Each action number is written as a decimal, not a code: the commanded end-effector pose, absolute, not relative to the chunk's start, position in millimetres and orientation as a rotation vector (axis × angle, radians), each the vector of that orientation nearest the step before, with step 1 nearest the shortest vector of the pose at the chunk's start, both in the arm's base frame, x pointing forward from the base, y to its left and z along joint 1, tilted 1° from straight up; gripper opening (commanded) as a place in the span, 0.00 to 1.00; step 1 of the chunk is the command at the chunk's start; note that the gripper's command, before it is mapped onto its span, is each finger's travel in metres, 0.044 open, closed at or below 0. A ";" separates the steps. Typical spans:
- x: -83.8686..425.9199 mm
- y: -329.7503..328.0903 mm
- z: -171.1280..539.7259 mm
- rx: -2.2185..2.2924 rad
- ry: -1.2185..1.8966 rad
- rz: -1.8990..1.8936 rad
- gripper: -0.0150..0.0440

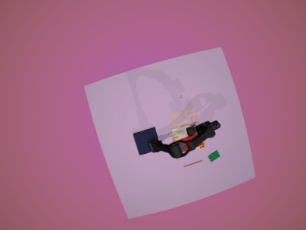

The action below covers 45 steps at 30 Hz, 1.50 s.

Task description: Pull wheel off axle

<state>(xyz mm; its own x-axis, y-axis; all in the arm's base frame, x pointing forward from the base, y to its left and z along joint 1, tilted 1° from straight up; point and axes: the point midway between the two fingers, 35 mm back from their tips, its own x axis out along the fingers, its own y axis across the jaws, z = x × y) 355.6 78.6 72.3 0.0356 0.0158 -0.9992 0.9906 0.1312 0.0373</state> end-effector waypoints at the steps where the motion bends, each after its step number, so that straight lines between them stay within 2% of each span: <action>1: 354.2 78.5 81.5 1.143 1.249 -1.074 0.25; 45: 353.5 78.2 96.1 1.146 1.248 -1.073 0.25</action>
